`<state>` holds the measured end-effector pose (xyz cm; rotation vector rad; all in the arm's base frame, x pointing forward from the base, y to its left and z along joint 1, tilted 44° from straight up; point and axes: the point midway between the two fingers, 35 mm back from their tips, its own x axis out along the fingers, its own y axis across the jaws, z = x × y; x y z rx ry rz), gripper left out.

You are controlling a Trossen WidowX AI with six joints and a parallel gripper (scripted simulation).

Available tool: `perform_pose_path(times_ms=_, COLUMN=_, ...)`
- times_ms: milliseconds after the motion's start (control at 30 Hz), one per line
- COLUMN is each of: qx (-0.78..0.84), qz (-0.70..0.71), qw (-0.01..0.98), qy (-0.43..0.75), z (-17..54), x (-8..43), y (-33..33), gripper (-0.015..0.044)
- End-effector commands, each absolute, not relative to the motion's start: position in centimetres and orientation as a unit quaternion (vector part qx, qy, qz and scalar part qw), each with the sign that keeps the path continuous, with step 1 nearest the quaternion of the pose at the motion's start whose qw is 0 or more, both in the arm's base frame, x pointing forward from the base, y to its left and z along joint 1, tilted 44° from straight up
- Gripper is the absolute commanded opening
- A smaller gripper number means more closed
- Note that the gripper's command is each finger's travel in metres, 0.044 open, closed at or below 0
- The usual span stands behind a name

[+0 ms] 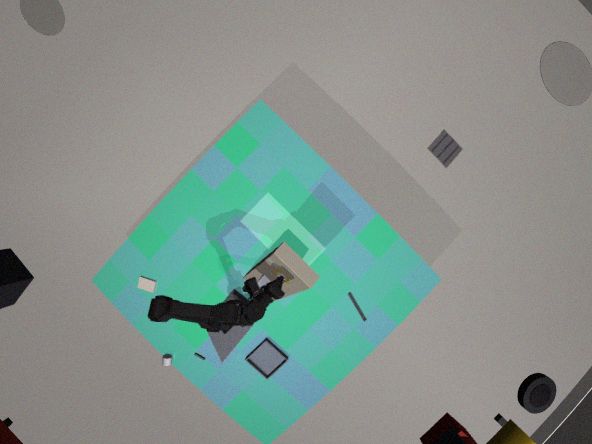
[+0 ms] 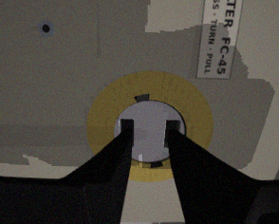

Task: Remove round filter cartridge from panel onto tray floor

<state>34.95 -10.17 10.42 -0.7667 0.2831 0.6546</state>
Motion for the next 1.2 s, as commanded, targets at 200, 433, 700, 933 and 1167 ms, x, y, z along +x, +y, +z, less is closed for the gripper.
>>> perform_pose_path(times_ms=200, qx=-0.366, qz=0.311, qw=0.866, qy=0.138, z=10.2, x=35.2, y=-10.1, gripper=0.0111)
perform_pose_path(times_ms=433, qx=-0.366, qz=0.311, qw=0.866, qy=0.138, z=9.9, x=35.7, y=-9.8, gripper=0.0111)
perform_pose_path(times_ms=700, qx=-0.366, qz=0.311, qw=0.866, qy=0.138, z=9.7, x=35.9, y=-9.6, gripper=0.0111)
perform_pose_path(times_ms=933, qx=-0.366, qz=0.311, qw=0.866, qy=0.137, z=9.6, x=36.1, y=-9.5, gripper=0.0111)
perform_pose_path(times_ms=1167, qx=-0.366, qz=0.311, qw=0.866, qy=0.137, z=9.6, x=36.2, y=-9.5, gripper=0.0111)
